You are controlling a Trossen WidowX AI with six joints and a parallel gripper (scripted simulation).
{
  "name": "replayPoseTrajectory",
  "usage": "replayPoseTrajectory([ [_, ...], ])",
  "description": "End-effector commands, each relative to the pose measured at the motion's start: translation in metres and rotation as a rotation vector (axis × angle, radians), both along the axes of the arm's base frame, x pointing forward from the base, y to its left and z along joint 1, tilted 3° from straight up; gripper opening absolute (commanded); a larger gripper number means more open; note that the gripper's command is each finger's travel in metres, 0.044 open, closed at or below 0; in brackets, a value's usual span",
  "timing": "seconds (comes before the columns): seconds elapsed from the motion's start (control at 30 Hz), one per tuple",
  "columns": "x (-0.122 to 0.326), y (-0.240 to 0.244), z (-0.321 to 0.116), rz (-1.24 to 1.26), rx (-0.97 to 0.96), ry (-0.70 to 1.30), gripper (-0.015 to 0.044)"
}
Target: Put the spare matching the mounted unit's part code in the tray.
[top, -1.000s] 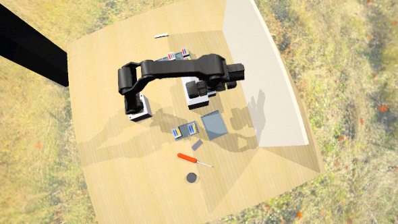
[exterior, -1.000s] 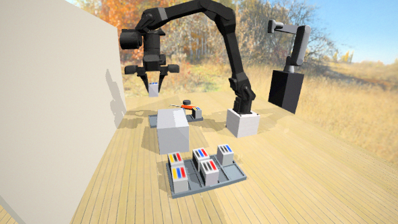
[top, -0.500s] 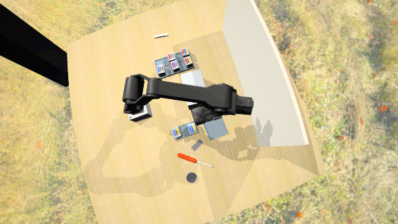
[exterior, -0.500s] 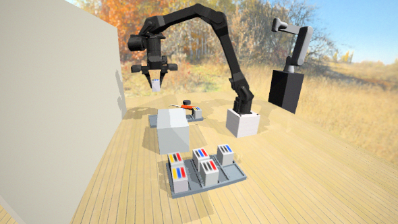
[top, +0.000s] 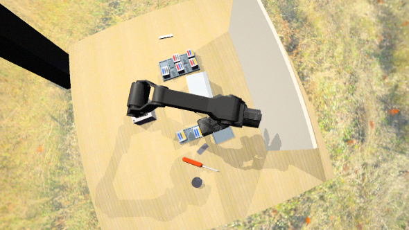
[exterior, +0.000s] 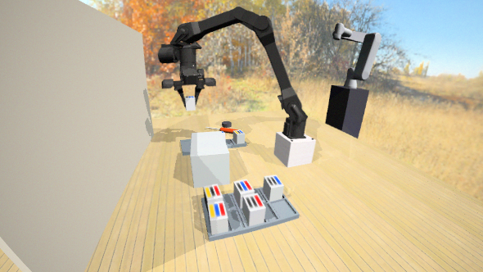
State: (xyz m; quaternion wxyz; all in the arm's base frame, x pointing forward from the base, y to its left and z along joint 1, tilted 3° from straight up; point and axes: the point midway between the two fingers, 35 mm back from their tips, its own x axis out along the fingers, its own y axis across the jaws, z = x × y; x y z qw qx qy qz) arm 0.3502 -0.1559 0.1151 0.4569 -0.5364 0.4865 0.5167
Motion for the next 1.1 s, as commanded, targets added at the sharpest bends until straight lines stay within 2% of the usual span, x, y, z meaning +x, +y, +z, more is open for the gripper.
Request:
replayPoseTrajectory([
  [0.0, 0.000, -0.002, -0.005, 0.004, -0.003, 0.003, 0.0000],
  [1.07, 0.005, -0.006, -0.039, 0.004, -0.003, 0.003, 0.0000],
])
